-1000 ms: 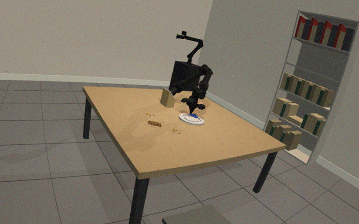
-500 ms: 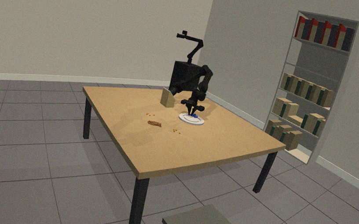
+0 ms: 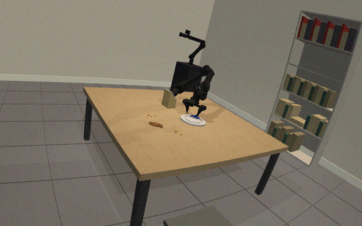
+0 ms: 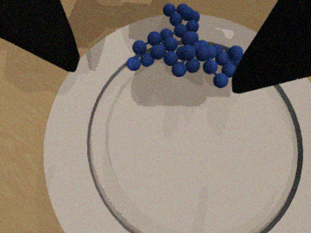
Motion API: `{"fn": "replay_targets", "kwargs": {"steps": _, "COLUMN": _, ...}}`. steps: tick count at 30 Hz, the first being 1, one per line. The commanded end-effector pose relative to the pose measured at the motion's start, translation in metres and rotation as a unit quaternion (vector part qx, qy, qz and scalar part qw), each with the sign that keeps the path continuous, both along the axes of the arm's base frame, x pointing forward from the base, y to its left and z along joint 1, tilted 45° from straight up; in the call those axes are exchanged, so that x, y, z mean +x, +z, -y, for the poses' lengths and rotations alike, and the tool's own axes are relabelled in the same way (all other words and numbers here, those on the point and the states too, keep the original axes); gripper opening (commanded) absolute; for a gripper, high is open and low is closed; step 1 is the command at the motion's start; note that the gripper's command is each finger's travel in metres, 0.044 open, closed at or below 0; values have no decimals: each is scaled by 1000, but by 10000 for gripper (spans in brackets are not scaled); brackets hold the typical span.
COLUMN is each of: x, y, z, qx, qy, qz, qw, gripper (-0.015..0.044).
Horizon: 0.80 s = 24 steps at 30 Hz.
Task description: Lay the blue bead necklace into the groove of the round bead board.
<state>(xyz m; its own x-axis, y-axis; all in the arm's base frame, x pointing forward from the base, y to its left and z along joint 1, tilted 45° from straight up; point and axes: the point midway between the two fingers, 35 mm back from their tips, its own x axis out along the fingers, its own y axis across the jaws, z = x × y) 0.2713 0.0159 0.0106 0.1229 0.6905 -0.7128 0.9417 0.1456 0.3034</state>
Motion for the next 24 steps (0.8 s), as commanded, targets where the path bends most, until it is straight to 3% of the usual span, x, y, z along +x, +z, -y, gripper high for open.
{"fn": "replay_targets", "kwargs": {"steps": 1, "x": 0, "y": 0, "z": 0, "qx": 0, "qy": 0, "qz": 0, "qw": 1000, "gripper": 440}}
{"fn": "replay_targets", "kwargs": {"steps": 9, "x": -1, "y": 6, "z": 6, "qx": -2, "qy": -1, "qz": 5, "qw": 1000, "gripper": 440}}
{"fn": "replay_targets", "kwargs": {"steps": 11, "x": -2, "y": 9, "z": 3, "qx": -7, "qy": 24, "qz": 28, "qw": 999, "gripper": 387}}
{"fn": "replay_targets", "kwargs": {"steps": 15, "x": -7, "y": 29, "z": -11, "qx": -33, "qy": 171, "qz": 169, "qw": 970, "gripper": 282}}
{"fn": "replay_targets", "kwargs": {"steps": 21, "x": -20, "y": 57, "z": -33, "qx": -68, "qy": 379, "qz": 370, "qw": 845, "gripper": 125}}
{"fn": "replay_targets", "kwargs": {"steps": 24, "x": -21, "y": 59, "z": -36, "qx": -72, "qy": 400, "qz": 390, "qw": 826, "gripper": 120}}
